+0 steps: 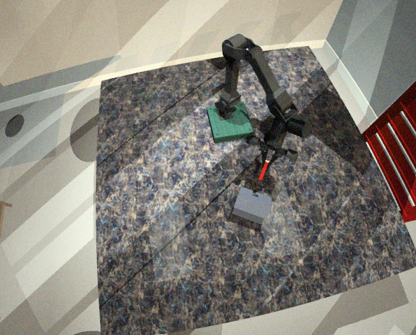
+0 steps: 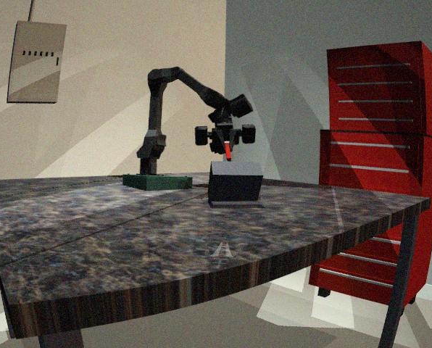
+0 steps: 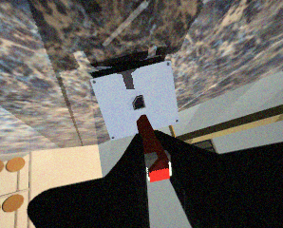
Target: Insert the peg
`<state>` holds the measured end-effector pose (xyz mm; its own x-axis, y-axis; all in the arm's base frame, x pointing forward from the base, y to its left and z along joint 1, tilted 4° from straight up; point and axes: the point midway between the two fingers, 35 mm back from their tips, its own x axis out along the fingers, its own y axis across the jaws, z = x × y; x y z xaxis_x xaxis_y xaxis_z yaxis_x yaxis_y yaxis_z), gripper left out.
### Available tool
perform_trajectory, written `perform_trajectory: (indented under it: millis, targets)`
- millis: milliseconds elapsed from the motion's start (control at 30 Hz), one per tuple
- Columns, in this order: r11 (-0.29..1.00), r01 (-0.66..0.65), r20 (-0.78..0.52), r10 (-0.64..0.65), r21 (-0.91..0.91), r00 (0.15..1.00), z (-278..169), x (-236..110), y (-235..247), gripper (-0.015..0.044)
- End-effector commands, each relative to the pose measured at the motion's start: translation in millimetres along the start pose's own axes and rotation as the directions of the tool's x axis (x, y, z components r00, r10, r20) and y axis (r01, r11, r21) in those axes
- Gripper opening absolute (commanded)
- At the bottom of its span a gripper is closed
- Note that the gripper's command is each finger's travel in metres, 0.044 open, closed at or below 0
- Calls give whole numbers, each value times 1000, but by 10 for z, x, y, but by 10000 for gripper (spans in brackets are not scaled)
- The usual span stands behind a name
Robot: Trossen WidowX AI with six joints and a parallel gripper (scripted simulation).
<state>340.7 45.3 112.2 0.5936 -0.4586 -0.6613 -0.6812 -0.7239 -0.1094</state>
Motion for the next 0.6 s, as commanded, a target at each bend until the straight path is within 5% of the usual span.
perform_trajectory:
  millis: [0, 567]
  targets:
    - [1000, -8, -1, 8, -26, 1000, 42, 90, 21, 0]
    - [997, 11, -25, -13, -80, 1000, 64, 315, -20, 0]
